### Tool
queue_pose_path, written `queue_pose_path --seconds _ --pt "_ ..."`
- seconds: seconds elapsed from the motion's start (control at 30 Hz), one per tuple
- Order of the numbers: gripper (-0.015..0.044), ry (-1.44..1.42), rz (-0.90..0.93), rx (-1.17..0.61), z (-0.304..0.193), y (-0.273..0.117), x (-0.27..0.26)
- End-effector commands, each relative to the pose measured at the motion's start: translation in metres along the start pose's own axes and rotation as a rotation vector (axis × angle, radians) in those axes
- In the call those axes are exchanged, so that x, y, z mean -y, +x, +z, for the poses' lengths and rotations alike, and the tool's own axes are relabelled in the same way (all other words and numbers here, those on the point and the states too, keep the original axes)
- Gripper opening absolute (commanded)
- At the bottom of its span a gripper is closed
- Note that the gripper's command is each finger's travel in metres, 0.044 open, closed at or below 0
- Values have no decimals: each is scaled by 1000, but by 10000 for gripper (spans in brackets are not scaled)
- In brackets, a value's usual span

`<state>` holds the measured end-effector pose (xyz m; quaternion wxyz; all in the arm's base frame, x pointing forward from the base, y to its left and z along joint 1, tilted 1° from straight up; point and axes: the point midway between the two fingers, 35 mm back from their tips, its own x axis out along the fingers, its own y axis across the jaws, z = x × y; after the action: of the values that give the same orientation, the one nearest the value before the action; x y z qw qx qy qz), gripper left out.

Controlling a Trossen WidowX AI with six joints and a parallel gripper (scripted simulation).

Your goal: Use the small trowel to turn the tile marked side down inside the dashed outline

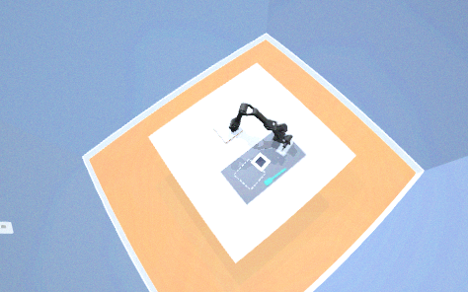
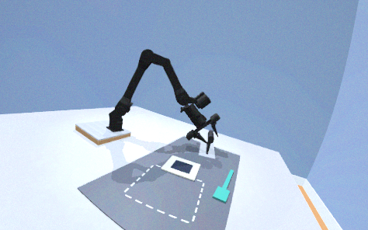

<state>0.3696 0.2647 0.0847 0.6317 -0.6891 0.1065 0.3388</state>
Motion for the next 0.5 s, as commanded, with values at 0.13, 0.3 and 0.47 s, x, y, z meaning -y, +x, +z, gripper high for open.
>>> queue_pose_path --seconds 0.13,0.3,0.47 --pt "300 -4 -4 4 0 13 1" --pt "247 -4 -4 4 0 16 1" --pt "136 -4 -4 4 0 16 1"
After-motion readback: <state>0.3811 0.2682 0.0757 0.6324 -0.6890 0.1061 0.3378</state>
